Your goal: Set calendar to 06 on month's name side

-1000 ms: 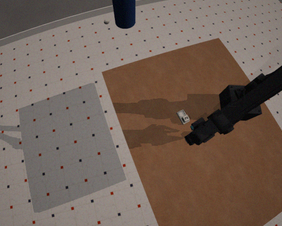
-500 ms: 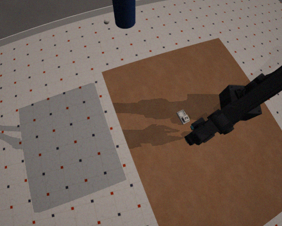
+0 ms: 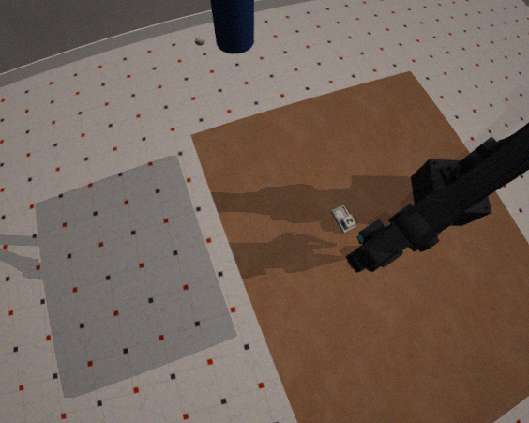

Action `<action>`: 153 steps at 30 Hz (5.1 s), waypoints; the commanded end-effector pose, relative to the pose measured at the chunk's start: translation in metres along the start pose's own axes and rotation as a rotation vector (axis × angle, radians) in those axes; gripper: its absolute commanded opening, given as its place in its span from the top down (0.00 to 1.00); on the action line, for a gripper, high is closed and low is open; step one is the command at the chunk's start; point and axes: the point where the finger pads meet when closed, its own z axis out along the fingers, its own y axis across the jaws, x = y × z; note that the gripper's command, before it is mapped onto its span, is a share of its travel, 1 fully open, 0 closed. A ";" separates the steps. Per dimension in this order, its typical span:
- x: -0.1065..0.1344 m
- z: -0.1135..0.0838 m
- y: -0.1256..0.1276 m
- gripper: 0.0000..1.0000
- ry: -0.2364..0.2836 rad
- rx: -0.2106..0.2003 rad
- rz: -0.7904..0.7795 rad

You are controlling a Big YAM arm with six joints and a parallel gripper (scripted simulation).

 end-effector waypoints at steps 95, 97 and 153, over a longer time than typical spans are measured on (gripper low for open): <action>-0.026 -0.061 0.003 0.55 -0.047 -0.001 0.002; -0.004 -0.046 0.003 0.55 0.009 0.001 -0.001; 0.000 -0.043 0.002 0.55 -0.764 -0.001 -0.018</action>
